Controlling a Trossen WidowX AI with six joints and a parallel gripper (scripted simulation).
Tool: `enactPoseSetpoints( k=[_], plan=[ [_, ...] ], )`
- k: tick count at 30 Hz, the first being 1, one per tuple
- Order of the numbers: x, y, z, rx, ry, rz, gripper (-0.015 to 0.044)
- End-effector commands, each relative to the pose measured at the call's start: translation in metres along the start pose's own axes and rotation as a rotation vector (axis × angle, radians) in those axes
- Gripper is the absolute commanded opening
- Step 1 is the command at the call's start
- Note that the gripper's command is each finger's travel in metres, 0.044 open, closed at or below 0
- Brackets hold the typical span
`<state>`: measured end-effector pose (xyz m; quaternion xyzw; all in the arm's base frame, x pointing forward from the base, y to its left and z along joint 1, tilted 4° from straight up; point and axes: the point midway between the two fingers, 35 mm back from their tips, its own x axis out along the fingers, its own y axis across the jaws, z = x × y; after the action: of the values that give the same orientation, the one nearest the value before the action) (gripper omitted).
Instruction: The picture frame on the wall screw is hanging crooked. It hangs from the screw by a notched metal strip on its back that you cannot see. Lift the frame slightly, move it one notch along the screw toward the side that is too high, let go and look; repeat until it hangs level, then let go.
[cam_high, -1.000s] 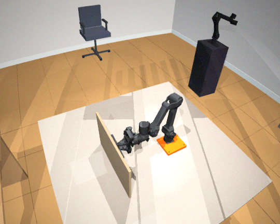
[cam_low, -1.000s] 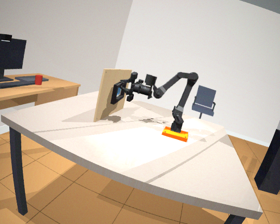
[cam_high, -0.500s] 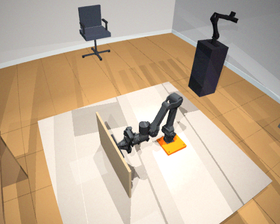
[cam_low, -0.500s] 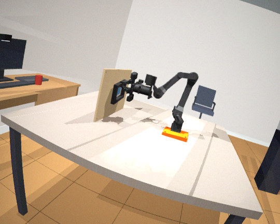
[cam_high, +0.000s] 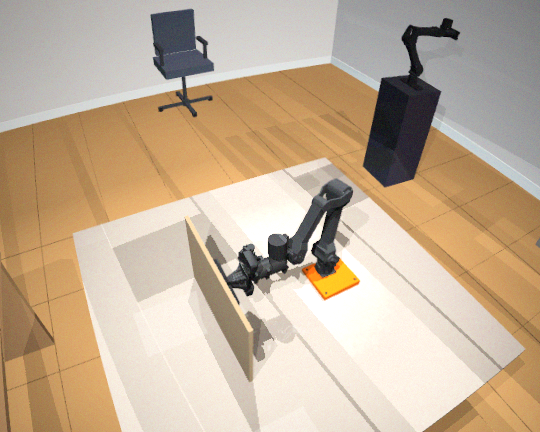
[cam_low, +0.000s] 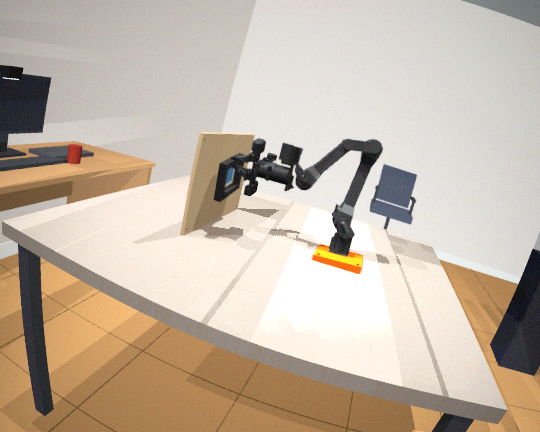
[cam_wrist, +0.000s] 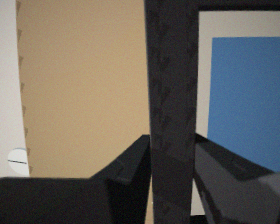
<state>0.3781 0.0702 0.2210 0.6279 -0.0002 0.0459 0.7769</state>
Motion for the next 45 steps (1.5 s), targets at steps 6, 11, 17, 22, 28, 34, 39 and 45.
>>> enactPoseSetpoints(
  k=[6, 11, 17, 22, 28, 34, 39, 45],
  plan=[
    [0.0, 0.003, 0.0, 0.004, 0.002, 0.002, 0.0],
    [0.0, 0.004, 0.0, 0.004, 0.002, 0.002, 0.0],
    [0.0, 0.006, 0.0, 0.004, 0.002, 0.002, 0.0],
    [0.0, 0.008, 0.0, 0.004, 0.002, 0.002, 0.0],
    [0.0, 0.01, 0.0, 0.004, 0.002, 0.002, 0.0],
    [0.0, 0.012, 0.0, 0.004, 0.002, 0.002, 0.0],
    [0.0, 0.013, 0.0, 0.004, 0.002, 0.002, 0.0],
    [0.0, 0.014, 0.0, 0.004, 0.002, 0.002, 0.0]
  ],
)
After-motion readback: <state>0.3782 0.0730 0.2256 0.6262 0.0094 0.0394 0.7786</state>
